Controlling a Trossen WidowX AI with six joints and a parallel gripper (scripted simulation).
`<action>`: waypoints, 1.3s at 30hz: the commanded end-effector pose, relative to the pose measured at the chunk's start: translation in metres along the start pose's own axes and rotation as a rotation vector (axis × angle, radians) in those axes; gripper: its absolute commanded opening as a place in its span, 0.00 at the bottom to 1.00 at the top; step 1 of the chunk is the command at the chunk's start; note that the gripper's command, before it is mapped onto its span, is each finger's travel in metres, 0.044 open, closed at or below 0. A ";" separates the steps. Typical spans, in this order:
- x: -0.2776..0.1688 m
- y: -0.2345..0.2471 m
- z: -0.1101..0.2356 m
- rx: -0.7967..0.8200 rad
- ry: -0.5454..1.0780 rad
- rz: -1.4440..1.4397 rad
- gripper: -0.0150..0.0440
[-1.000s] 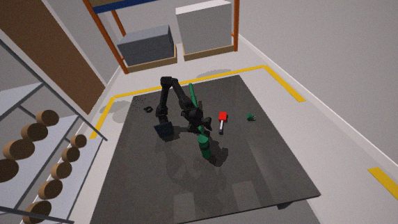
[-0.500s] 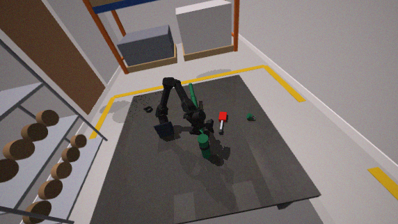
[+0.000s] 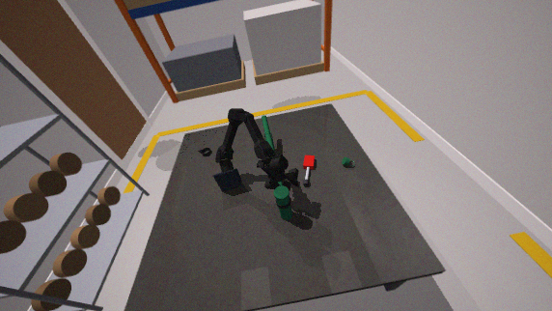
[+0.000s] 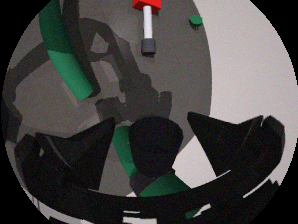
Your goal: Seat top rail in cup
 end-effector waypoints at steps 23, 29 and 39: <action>-0.001 0.008 0.000 0.002 -0.035 0.040 0.25; -0.001 0.011 0.002 0.000 -0.054 0.073 0.25; -0.003 0.016 0.005 -0.004 -0.086 0.131 0.25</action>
Point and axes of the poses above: the point midway between the two fingers, 35 mm back from their tips, its own z axis back along the fingers, its own y axis across the jaws, x = y × z, the point moved 4 cm from there along z, back along the fingers, and after that the axes turned 6 degrees about z, right-handed, at the moved point
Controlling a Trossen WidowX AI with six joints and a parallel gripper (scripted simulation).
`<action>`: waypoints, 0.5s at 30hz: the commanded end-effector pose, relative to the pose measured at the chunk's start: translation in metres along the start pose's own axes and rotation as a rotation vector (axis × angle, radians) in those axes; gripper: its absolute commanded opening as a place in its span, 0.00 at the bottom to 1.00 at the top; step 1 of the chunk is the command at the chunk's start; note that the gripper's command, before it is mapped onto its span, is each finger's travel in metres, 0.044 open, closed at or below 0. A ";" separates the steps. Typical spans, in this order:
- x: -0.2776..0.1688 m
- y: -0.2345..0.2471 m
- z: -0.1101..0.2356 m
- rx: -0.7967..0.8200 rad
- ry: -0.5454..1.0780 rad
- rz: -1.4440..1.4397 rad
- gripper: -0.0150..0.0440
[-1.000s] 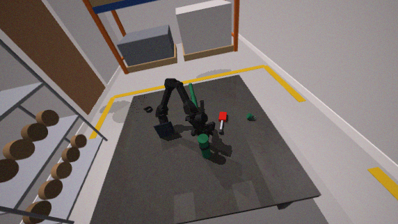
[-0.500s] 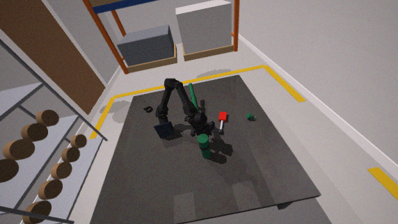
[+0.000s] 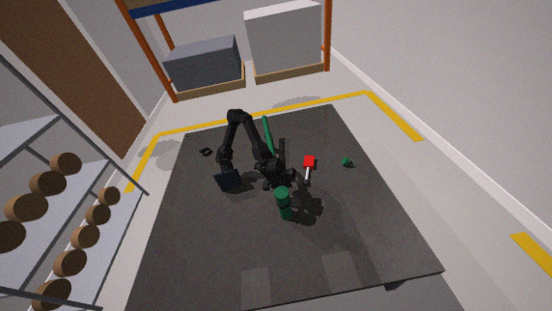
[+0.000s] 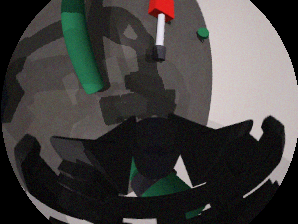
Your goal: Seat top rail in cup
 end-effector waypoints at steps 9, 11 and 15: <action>-0.001 0.009 0.003 -0.002 -0.045 0.070 0.25; -0.001 0.010 0.004 -0.003 -0.050 0.079 0.25; -0.002 0.011 0.004 -0.003 -0.058 0.093 0.25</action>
Point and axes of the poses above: the point midway between the two fingers, 35 mm back from their tips, its own z axis back along the fingers, its own y axis across the jaws, x = y × z, the point moved 4 cm from there along z, back along the fingers, and after that the axes turned 6 degrees about z, right-handed, at the moved point
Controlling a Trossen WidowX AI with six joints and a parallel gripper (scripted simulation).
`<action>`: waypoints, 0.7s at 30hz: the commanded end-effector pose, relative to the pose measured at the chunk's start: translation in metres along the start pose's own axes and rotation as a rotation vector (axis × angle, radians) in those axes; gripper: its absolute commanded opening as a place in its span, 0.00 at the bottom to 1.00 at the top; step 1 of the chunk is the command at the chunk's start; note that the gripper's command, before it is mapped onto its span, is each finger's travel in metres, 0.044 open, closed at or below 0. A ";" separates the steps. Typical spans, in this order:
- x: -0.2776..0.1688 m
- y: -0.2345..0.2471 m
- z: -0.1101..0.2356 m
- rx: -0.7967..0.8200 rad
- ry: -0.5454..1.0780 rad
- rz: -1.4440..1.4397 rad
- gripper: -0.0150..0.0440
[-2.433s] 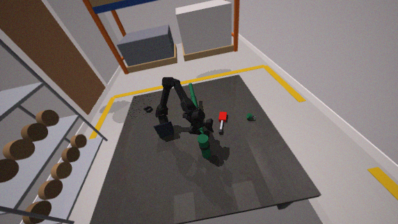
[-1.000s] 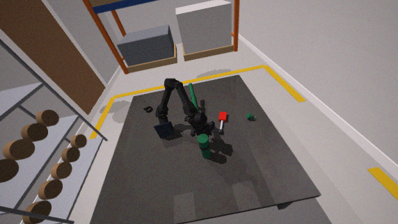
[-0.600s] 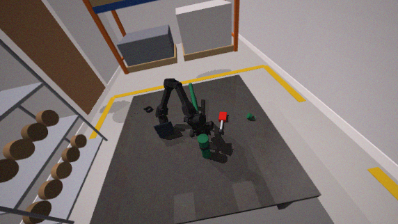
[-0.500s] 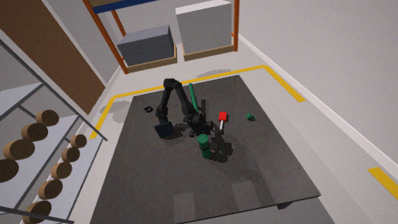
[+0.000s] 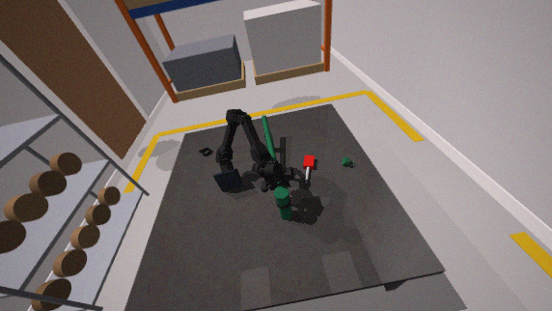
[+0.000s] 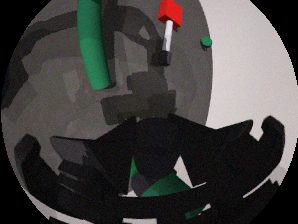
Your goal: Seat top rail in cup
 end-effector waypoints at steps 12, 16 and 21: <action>-0.002 0.010 0.005 -0.003 -0.059 0.093 0.25; -0.002 0.012 0.005 -0.004 -0.068 0.109 0.25; -0.003 0.015 0.007 -0.006 -0.089 0.146 0.25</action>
Point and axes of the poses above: the point midway between the two fingers, 35 mm back from their tips, its own z axis back along the fingers, its own y axis across the jaws, x = y × z, the point moved 4 cm from there along z, back along the fingers, and after that the axes turned 6 degrees about z, right-handed, at the moved point
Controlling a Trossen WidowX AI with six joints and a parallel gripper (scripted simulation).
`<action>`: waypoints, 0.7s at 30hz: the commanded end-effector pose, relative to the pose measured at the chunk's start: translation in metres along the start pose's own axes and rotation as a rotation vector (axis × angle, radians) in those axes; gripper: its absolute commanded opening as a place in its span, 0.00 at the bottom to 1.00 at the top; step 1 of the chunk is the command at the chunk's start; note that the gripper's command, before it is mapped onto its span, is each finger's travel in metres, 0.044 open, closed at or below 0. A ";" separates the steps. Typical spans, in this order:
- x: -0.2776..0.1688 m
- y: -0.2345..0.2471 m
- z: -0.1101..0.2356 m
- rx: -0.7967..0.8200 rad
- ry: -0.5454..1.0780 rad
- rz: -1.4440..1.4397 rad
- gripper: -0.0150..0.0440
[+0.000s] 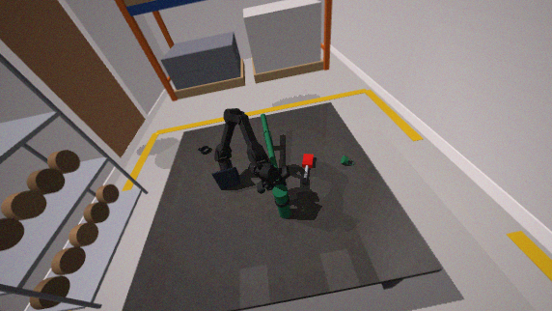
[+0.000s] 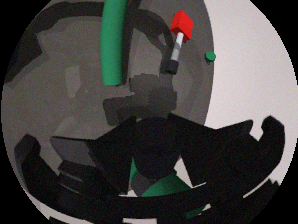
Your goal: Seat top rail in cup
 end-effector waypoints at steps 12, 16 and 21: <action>0.000 0.004 0.001 0.000 -0.021 0.021 0.25; 0.000 0.002 0.000 0.000 -0.014 0.007 0.25; 0.000 0.002 0.001 -0.002 -0.015 0.011 0.25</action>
Point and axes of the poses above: the point midway between the two fingers, 35 mm back from their tips, its own z axis back along the fingers, its own y axis across the jaws, x = y × z, the point moved 4 cm from there along z, back along the fingers, and after that the axes turned 6 degrees about z, right-handed, at the moved point
